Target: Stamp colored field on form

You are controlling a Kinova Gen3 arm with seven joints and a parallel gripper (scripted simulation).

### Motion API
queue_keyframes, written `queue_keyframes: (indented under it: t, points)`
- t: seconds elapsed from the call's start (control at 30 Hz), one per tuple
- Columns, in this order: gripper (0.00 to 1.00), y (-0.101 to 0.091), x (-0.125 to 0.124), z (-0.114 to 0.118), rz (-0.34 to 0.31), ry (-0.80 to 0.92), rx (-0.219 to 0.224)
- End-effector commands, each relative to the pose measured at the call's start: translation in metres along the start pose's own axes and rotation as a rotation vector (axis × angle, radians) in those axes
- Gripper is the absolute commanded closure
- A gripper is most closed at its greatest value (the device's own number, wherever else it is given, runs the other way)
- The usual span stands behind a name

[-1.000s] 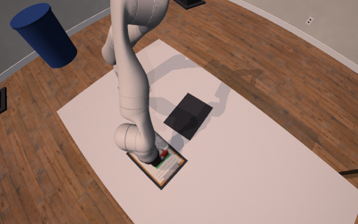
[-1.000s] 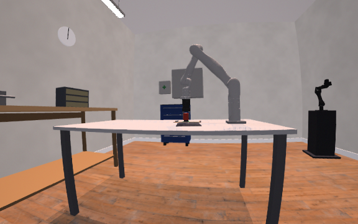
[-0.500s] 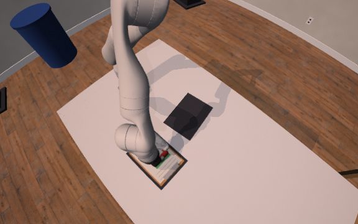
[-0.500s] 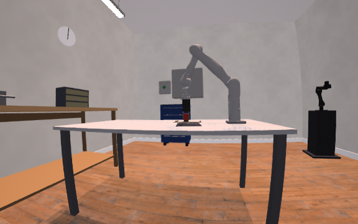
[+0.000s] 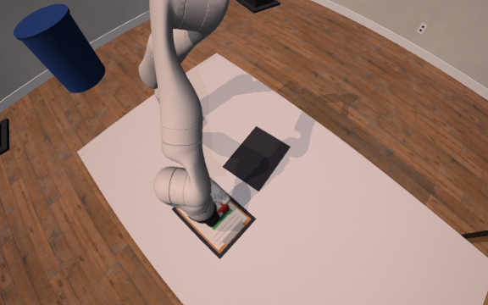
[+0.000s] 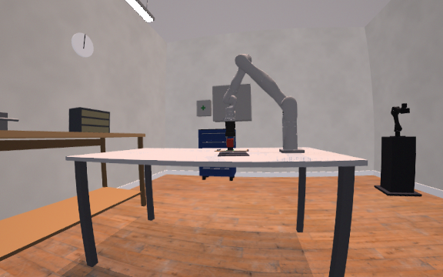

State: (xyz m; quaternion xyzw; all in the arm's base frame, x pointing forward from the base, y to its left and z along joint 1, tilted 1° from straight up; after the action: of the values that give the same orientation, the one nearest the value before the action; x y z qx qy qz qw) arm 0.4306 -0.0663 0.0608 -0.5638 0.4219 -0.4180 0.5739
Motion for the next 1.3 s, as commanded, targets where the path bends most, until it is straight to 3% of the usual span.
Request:
queue_keyframes:
  t: [0.0, 0.77, 1.03, 1.27]
  points:
    - [0.41, -0.008, 0.000, 0.000, -0.002, -0.001, 0.001]
    - [0.41, -0.015, 0.000, 0.000, -0.002, -0.001, 0.001]
    - [0.41, -0.051, 0.000, 0.000, -0.002, -0.001, 0.001]
    - [0.41, -0.053, 0.000, 0.000, -0.002, -0.001, 0.001]
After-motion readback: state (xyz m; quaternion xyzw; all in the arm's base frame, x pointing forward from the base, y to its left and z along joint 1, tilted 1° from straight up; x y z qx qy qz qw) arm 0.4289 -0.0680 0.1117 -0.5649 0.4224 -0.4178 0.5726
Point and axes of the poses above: the point where the finger pads meet when closed, its own y axis out along the fingers, its own z axis across the jaws, x = y × z, the point moved 2 cm from there along -y, back along the fingers, and after that the axes turned 3 degrees about -y, right-handed, at the moved point
